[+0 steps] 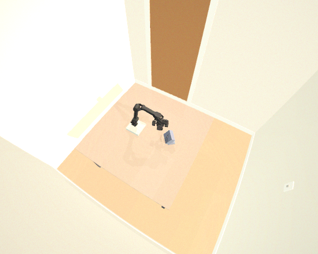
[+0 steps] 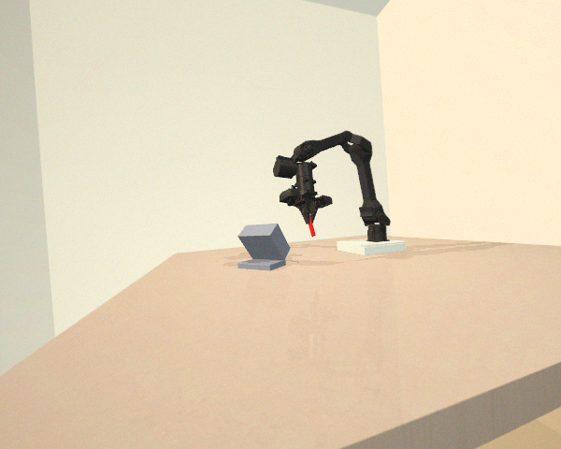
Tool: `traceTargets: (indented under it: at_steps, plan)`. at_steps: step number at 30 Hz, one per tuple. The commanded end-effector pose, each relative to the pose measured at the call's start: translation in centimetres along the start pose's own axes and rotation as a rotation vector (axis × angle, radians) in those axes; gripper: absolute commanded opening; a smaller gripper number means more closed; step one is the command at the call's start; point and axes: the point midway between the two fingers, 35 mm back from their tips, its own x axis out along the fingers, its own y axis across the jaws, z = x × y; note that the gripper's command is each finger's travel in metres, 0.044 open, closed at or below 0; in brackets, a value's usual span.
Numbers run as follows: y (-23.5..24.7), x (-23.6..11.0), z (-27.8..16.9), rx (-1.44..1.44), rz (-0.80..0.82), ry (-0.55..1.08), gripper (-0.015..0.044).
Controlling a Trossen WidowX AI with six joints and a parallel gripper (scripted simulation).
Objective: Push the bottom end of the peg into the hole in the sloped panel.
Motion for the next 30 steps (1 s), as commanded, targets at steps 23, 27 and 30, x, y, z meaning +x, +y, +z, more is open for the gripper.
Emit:
traceTargets:
  at_steps: [23,27,30]
  plan:
    - [0.3,-1.2,3.0,0.341,0.083,0.075,0.0]
    - [0.3,-1.4,3.5,0.392,0.094,0.087,0.0]
    - [0.3,-1.5,3.9,0.43,0.103,0.096,0.0]
